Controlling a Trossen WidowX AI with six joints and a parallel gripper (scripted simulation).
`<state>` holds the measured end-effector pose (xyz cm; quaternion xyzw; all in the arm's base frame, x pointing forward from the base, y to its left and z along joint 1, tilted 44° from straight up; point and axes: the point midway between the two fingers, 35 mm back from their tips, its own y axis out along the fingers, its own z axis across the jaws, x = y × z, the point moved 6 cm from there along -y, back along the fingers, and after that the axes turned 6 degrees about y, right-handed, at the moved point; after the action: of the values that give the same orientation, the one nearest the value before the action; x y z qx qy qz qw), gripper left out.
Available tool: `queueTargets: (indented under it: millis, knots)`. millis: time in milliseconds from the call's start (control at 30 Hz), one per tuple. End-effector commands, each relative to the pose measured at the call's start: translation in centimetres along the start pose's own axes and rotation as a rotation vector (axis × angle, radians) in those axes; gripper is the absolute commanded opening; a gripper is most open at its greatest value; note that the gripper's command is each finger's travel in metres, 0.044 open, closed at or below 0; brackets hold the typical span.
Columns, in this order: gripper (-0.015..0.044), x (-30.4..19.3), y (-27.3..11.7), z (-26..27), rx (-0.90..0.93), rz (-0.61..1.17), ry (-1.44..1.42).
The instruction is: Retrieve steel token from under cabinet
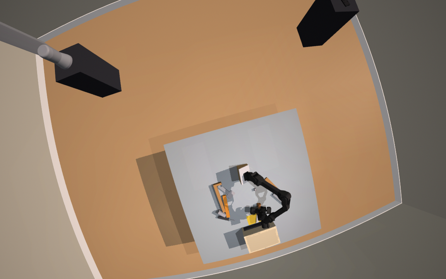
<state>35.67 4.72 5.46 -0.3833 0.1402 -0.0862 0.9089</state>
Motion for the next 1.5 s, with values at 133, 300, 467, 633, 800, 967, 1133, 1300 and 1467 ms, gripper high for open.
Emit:
queueTargets:
  millis: [133, 300, 467, 633, 800, 967, 1133, 1300, 1467]
  knots:
    - [0.0, -1.0, 0.1, -0.1, -0.005, 0.002, 0.007]
    - [0.0, -1.5, 0.1, -0.2, -0.005, 0.002, 0.007]
    - [0.0, -2.0, 0.1, -0.2, -0.005, 0.003, 0.007]
    - [0.0, -2.6, 0.1, -0.2, -0.005, 0.003, 0.007]
    - [0.0, -3.1, 0.1, -0.2, -0.005, 0.003, 0.008]
    - [0.0, -3.6, 0.1, -0.2, -0.005, 0.004, 0.008]
    - [0.0, -4.2, 0.1, -0.2, -0.005, 0.004, 0.008]
    - [0.0, -4.8, 0.1, -0.2, -0.005, 0.004, 0.008]
    - [0.0, -5.4, 0.1, -0.2, -0.005, 0.005, 0.009]
